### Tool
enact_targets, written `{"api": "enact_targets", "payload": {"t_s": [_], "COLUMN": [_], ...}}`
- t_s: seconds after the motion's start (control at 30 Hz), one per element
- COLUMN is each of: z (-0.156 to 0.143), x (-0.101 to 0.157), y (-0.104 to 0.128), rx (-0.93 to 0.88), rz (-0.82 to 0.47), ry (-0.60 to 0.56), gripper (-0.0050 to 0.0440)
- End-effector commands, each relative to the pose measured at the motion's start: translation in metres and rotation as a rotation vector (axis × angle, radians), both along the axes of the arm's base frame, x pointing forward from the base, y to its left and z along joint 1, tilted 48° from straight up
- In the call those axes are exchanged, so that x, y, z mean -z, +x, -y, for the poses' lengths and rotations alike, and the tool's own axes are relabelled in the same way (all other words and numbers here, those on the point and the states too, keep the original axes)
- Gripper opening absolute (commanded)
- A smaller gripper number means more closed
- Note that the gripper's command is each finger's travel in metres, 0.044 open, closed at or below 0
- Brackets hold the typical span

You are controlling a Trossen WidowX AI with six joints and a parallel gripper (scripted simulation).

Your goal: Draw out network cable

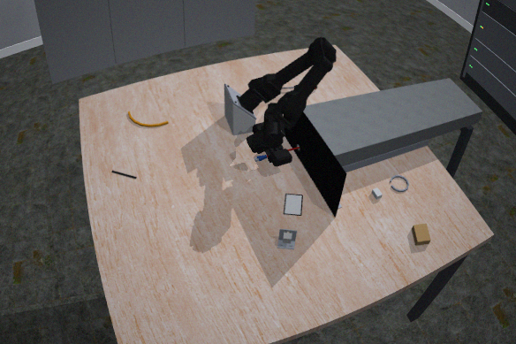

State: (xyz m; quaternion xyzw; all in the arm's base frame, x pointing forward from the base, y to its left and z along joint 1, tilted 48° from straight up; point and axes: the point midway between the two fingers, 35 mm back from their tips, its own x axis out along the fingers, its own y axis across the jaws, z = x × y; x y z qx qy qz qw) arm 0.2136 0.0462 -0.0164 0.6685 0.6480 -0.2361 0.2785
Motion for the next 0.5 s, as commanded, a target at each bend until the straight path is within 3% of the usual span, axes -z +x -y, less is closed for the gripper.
{"api": "enact_targets", "payload": {"t_s": [0.0, 0.47], "z": [0.001, 0.011], "x": [-0.002, -0.011], "y": [0.004, 0.010], "rx": [0.001, 0.001], "rz": [0.016, 0.030], "ry": [-0.003, -0.012], "gripper": [0.0000, -0.0003]}}
